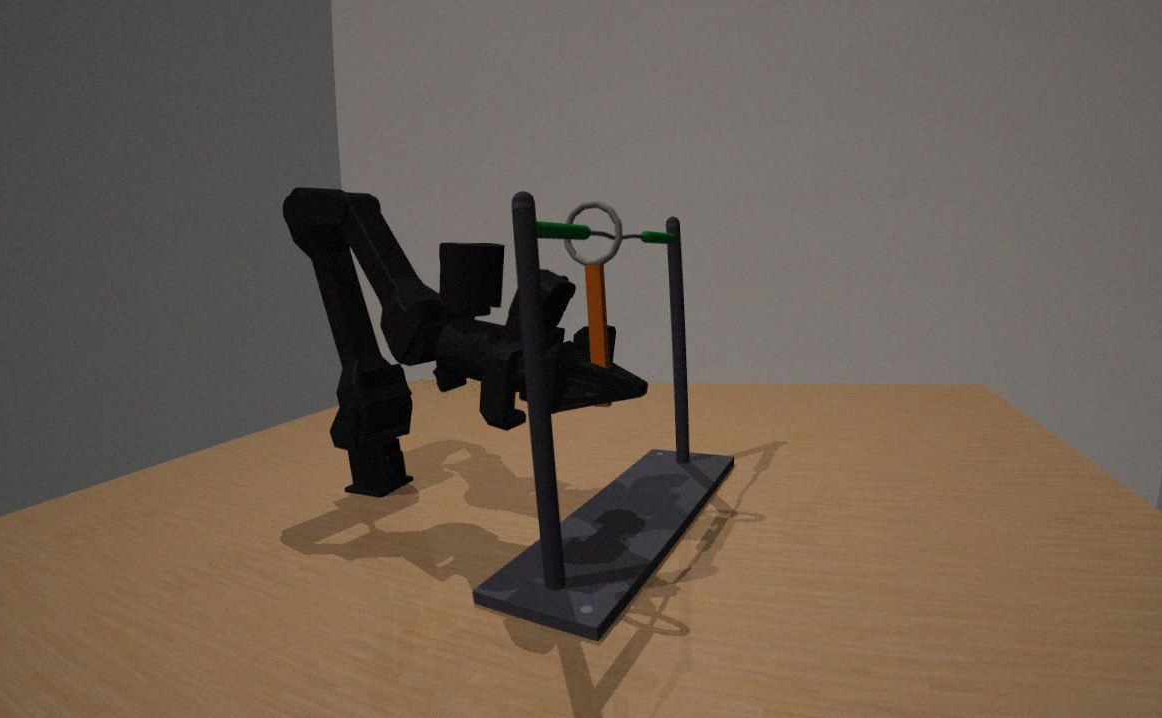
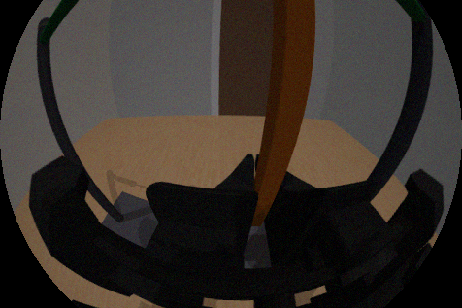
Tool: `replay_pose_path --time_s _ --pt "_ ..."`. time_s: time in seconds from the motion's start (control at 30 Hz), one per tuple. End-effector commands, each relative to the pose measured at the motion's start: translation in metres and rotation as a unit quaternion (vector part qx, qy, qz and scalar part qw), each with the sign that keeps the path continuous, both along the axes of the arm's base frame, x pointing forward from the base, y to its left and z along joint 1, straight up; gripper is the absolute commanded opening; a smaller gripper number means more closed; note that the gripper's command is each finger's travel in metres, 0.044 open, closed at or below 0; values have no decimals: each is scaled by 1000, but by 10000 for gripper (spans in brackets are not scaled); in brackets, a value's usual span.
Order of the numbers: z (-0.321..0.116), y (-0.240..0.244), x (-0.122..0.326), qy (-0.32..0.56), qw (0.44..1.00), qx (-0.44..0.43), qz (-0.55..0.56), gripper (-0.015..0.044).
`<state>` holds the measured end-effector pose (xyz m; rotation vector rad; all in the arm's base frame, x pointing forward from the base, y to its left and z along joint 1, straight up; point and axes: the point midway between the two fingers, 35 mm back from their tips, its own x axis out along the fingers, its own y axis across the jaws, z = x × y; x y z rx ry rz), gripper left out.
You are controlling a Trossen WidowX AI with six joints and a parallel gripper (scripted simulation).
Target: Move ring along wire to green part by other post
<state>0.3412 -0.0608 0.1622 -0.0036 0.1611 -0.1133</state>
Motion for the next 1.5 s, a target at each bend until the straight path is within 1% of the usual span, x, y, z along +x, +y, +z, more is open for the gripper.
replay_pose_path --time_s 0.0,0.97,1.47 --pt "1 2 0 -1 1000 1 -2 -150" --pt "0 24 2 4 999 -29 29 -150" --pt "-2 43 3 2 1000 -7 10 -150"
